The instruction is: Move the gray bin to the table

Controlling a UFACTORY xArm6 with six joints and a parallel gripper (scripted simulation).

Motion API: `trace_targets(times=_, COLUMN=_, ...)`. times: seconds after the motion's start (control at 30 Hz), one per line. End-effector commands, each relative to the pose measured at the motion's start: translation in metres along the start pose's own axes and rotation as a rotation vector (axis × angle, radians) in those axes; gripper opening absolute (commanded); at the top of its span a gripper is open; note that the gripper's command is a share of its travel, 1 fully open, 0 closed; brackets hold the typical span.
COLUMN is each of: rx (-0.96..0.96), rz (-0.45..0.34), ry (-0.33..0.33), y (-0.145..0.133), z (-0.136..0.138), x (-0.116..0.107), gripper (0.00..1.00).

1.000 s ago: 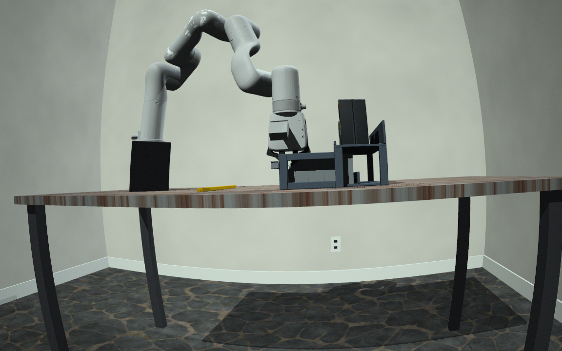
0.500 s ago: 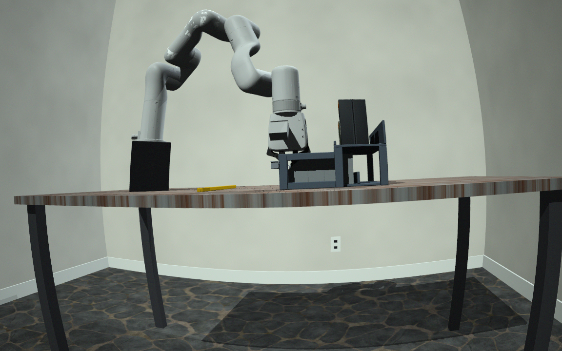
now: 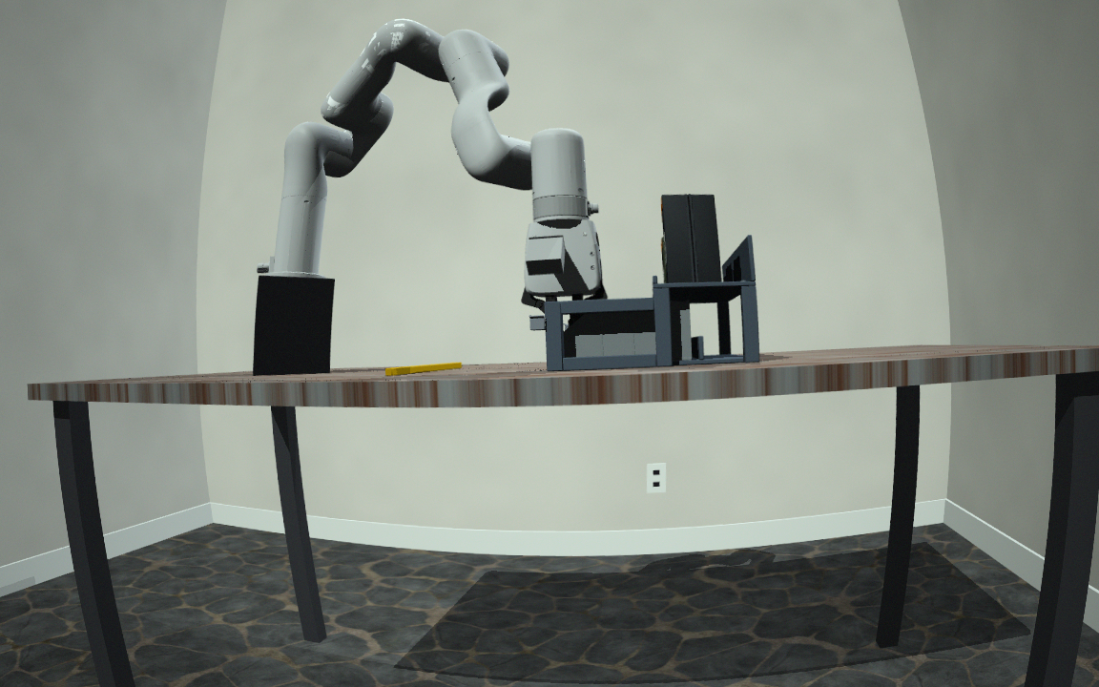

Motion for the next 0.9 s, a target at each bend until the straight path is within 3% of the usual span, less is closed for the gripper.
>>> trace_targets(times=0.0, rx=0.0, rz=0.001, ry=0.004, y=0.0, z=-0.002, x=-0.002, gripper=0.0)
trace_targets(times=0.87, rx=0.0, rz=0.001, ry=0.004, y=0.0, z=-0.001, x=-0.017, gripper=0.0)
Point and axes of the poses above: the point where the finger pads meet when closed, its own x axis out along the fingers, its own z axis across the jaws, y = z × x, the point moved 8 cm from there along -x, back along the fingers, and after that the axes turned 4 degrees about x, right-handed, at the moved point
